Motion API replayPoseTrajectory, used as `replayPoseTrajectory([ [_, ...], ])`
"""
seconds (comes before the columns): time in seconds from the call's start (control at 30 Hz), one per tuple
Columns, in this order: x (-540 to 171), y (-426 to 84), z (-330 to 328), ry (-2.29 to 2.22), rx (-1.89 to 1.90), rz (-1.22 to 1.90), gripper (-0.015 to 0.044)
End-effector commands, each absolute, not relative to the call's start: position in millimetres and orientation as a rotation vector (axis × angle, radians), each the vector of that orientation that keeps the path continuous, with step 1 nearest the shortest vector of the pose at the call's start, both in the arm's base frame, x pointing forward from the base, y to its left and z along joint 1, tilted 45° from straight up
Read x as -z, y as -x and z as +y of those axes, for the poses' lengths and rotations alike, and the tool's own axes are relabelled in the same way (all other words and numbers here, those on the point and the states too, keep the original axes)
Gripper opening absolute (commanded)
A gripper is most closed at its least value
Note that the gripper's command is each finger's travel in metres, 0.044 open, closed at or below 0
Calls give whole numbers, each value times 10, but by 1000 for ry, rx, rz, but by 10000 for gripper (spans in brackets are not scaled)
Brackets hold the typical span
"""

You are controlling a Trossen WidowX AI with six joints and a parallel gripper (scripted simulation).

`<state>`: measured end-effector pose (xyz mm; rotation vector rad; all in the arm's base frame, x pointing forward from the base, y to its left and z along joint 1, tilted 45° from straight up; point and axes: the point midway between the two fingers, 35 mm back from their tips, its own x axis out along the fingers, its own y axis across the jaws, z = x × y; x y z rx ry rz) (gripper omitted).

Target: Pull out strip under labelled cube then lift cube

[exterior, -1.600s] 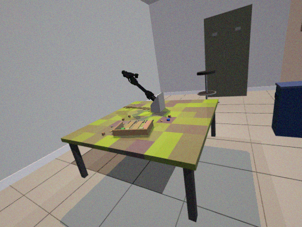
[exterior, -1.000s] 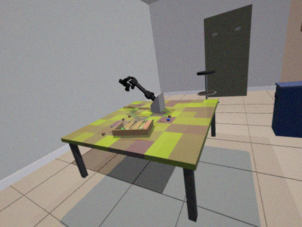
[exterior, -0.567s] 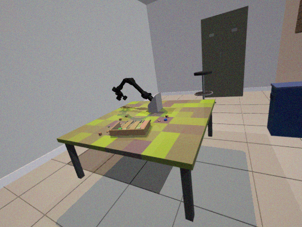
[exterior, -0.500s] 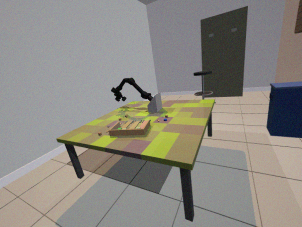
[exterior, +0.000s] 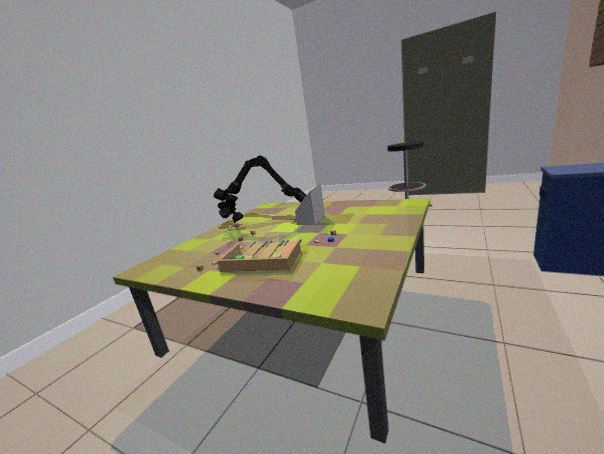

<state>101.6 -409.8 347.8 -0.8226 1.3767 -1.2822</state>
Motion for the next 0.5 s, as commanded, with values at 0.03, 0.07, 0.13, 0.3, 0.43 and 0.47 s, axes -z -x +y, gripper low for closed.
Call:
replayPoseTrajectory([
  [0.03,-3115,-1800,-3822,838,1180,1235,400],
  [0.07,-3045,-1936,-3753,840,1158,1211,400],
  [0.13,-2905,-2198,-3597,842,1113,1163,400],
  [0.3,-2554,-2782,-3109,842,996,1050,400],
  [0.43,-2278,-3158,-2628,839,899,966,400],
  [0.47,-2210,-3238,-2497,838,875,946,400],
])
